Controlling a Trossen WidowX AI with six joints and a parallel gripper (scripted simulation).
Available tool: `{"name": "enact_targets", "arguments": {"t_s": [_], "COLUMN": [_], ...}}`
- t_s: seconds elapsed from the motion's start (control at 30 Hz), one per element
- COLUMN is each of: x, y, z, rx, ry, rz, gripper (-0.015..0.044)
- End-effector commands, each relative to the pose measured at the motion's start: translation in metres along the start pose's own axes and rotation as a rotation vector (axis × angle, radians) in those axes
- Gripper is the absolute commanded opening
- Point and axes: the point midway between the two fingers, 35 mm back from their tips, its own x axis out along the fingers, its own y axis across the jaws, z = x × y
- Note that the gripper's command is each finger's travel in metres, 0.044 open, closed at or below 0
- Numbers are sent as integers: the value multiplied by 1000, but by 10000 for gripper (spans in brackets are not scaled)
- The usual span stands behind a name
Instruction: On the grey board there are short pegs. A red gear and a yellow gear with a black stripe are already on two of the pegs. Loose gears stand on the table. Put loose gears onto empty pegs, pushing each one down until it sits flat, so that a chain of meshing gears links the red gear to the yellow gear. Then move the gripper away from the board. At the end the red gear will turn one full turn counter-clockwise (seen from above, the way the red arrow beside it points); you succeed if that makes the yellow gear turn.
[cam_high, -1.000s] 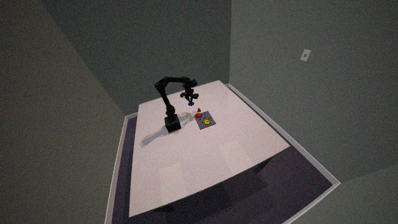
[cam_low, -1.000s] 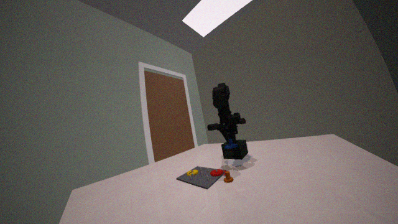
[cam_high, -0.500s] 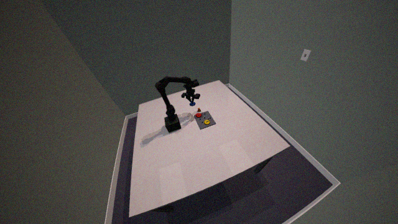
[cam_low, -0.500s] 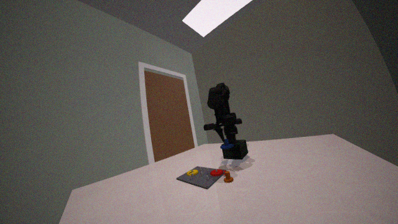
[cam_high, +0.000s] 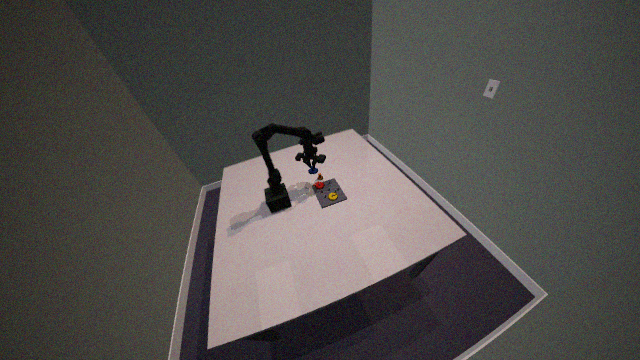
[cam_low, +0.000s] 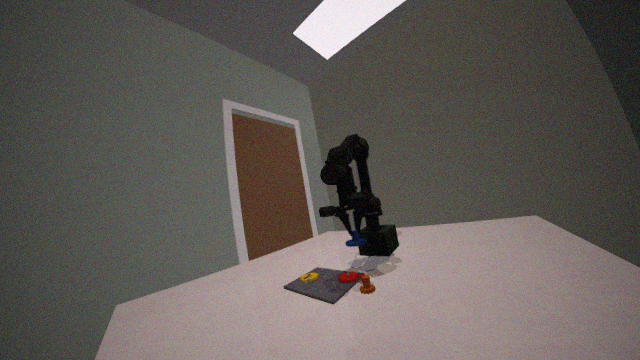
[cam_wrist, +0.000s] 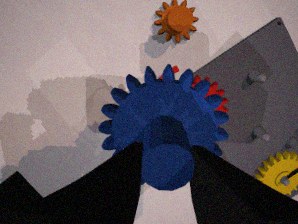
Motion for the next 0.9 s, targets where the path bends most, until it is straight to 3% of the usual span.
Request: {"name": "enact_targets", "arguments": {"t_s": [0.0,0.87], "x": [6,37], "y": [-5,-47], "z": [-5,-40], "rx": [-4,-6], "ry": [2,7], "rz": [5,2], "gripper": [0,0]}}
